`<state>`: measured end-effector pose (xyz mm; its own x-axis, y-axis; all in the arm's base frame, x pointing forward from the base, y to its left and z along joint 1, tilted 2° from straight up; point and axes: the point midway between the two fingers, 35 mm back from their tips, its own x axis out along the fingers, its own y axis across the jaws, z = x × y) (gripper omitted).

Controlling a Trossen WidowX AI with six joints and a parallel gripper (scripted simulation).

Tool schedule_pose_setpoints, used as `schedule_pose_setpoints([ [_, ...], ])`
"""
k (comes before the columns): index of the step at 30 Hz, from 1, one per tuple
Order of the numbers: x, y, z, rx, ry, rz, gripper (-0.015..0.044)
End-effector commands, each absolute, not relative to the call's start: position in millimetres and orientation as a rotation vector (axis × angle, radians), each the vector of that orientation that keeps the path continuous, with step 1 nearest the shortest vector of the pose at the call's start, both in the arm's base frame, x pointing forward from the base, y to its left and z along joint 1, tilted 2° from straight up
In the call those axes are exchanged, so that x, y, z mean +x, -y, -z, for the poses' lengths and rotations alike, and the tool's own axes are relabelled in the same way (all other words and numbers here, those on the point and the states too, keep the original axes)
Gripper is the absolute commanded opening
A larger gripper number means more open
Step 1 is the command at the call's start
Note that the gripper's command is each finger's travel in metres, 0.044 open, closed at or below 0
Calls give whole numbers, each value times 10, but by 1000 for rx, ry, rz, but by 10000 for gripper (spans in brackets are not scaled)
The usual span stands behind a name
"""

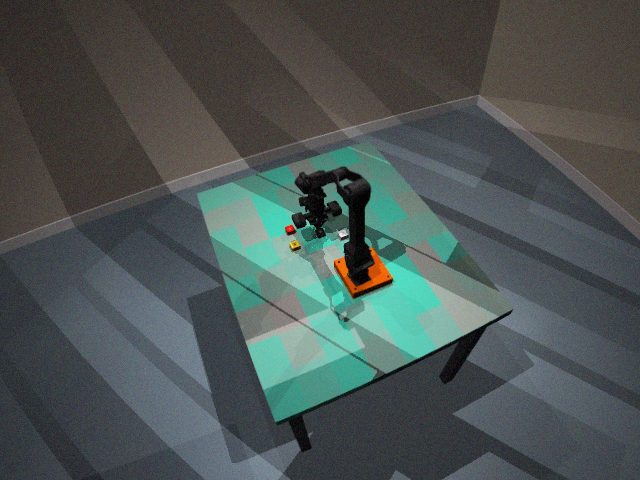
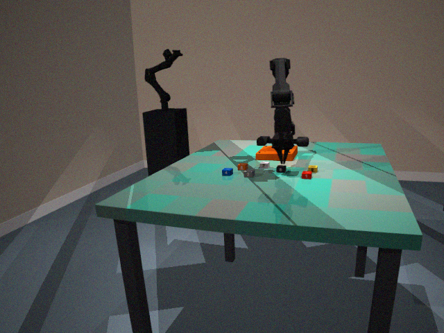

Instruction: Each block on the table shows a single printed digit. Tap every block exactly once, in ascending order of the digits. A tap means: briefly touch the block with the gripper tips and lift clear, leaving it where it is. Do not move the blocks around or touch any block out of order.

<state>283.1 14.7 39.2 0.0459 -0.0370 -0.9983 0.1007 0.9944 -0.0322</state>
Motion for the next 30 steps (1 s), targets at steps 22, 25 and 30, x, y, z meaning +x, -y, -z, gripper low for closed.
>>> schedule_pose_setpoints([
  [22,2808,-154,-613,47,-1535,105,20],
  [25,2816,-171,-1003,47,-1535,105,20],
  [30,2774,-182,-1340,47,-1535,105,20],
])
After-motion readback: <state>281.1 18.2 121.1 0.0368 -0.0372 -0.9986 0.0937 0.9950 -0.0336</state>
